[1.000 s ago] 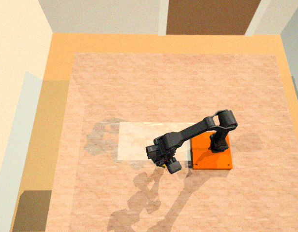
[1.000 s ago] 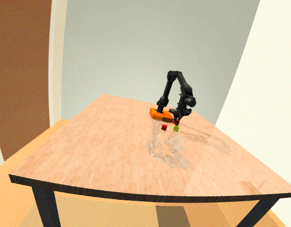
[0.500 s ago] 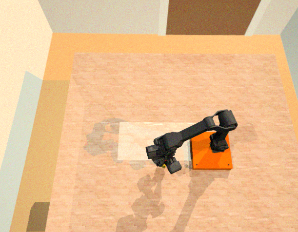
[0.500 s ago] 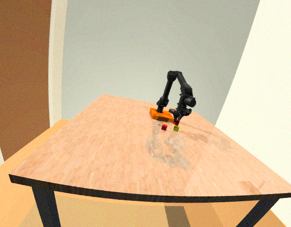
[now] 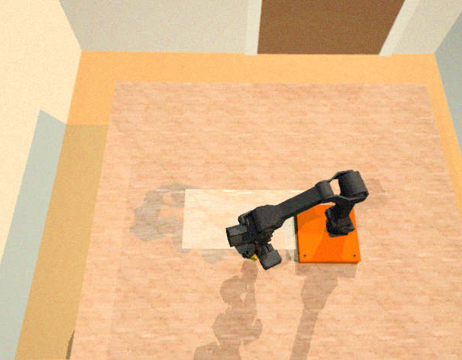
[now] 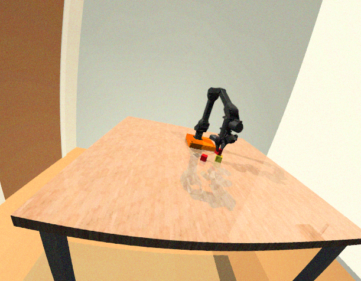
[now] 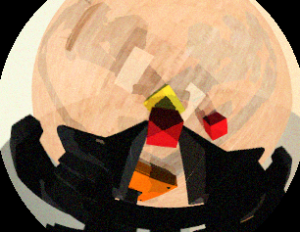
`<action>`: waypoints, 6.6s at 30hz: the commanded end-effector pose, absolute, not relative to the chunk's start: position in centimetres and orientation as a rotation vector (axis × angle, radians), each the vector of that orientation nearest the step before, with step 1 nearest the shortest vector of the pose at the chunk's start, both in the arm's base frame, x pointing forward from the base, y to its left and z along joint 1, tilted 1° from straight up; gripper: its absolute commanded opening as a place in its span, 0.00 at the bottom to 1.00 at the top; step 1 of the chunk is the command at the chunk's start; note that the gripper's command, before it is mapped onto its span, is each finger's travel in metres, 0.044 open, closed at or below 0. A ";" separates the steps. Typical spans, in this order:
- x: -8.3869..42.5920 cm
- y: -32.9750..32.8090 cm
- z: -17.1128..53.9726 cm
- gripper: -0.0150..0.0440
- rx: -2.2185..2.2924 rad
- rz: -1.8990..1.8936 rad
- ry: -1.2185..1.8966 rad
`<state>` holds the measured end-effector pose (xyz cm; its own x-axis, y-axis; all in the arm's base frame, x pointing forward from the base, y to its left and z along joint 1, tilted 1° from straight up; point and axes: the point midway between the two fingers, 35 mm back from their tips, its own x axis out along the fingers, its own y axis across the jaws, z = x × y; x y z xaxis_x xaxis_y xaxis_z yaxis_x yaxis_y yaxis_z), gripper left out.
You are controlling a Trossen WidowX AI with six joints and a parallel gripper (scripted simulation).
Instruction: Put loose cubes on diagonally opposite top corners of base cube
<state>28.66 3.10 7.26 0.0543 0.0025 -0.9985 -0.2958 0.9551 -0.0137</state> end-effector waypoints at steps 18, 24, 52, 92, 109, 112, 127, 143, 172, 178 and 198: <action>28.6 3.1 9.3 0.60 -0.239 0.230 1.504; 28.5 3.1 10.0 0.60 -0.239 0.230 1.504; 30.3 -7.0 13.7 0.70 -0.695 0.657 1.416; 30.8 -7.0 4.1 0.70 -0.695 0.657 1.416; 30.8 -7.0 2.7 0.44 -0.695 0.657 1.416; 30.8 -7.0 2.7 0.43 -0.695 0.657 1.416; 31.2 -7.2 6.9 0.43 -0.695 0.656 1.416; 30.9 -7.2 12.0 0.43 -0.695 0.656 1.416; 31.8 -1.0 13.5 0.43 -0.410 0.393 1.482; 31.9 1.0 13.5 0.43 -0.321 0.311 1.495; 31.9 4.2 12.1 0.43 -0.203 0.194 1.502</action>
<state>32.11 4.19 13.10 0.0673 0.0116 -0.9977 -0.2455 0.9694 -0.0052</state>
